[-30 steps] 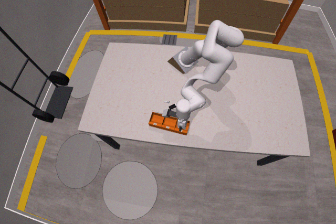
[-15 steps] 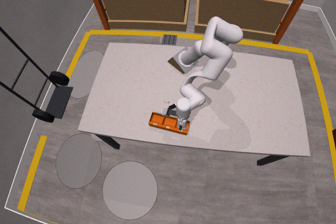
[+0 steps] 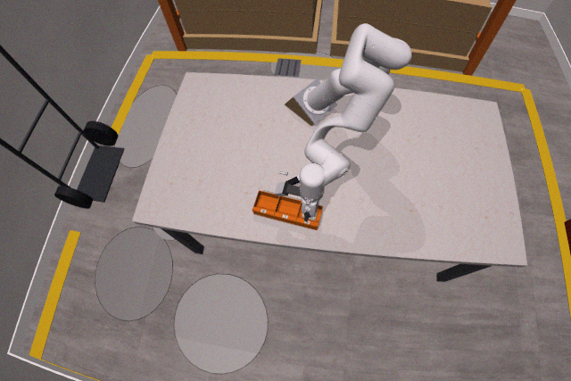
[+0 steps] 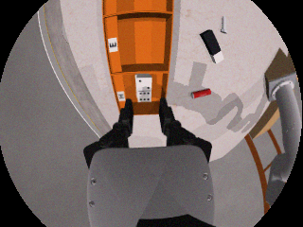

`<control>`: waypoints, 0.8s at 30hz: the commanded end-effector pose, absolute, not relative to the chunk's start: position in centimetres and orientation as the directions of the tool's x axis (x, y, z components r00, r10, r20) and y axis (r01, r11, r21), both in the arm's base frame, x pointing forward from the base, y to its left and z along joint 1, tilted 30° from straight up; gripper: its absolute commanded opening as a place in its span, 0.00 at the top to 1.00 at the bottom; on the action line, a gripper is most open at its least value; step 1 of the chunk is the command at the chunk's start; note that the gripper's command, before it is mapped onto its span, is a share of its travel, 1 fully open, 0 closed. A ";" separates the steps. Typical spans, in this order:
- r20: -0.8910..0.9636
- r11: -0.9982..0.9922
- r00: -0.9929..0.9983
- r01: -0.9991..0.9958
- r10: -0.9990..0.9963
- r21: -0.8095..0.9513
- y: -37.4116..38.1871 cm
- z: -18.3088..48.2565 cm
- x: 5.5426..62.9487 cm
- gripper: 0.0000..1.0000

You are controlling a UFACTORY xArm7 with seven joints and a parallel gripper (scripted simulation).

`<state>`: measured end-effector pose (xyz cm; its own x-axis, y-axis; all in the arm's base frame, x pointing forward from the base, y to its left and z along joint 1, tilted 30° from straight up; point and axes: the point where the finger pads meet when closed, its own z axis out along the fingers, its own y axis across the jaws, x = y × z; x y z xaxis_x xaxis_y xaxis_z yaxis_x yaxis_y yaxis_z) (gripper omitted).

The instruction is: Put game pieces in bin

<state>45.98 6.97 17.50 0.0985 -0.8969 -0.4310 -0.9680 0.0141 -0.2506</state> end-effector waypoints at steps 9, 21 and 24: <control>-0.431 0.017 0.098 -0.967 -0.897 -0.255 4.9 21.5 45.1 0.00; -0.431 0.017 0.098 -0.967 -0.897 -0.255 3.1 25.0 44.1 0.00; -0.431 0.017 0.098 -0.967 -0.897 -0.255 2.6 26.0 43.9 0.00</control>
